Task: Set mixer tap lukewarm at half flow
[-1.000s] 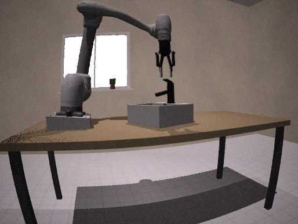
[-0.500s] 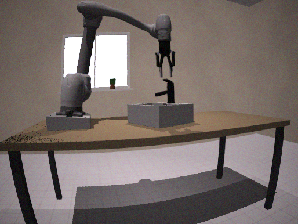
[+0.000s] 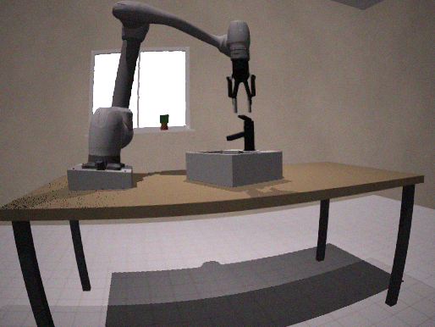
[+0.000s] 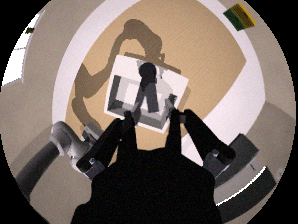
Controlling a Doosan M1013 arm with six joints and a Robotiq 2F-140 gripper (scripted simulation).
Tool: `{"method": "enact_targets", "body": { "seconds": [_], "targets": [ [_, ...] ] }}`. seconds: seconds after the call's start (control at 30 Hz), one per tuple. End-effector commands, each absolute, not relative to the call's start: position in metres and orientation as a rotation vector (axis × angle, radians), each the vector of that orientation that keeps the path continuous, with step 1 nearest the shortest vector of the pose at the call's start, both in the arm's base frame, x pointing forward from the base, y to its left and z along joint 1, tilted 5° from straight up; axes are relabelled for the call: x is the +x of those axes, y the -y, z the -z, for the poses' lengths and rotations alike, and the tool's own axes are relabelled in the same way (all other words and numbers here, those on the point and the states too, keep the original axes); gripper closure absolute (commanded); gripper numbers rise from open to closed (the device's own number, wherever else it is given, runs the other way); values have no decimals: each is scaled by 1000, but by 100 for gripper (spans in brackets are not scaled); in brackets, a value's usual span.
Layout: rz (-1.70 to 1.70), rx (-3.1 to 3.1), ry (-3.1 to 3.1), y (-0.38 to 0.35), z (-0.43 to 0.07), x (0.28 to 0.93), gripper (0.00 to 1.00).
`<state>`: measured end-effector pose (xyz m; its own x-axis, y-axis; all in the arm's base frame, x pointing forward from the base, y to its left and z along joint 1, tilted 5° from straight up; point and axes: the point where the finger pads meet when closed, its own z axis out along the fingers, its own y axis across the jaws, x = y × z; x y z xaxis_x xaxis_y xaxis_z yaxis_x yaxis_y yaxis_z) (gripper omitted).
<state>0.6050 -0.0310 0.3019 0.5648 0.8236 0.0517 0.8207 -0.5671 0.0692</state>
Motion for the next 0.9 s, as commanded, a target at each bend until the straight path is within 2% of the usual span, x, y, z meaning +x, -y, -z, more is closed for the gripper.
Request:
{"method": "enact_targets", "body": {
  "seconds": [0.0,0.87],
  "targets": [
    [-121,2746,-1443,31,-301,605,61],
    [-121,2746,-1443,31,-276,607,61]
  ]
}}
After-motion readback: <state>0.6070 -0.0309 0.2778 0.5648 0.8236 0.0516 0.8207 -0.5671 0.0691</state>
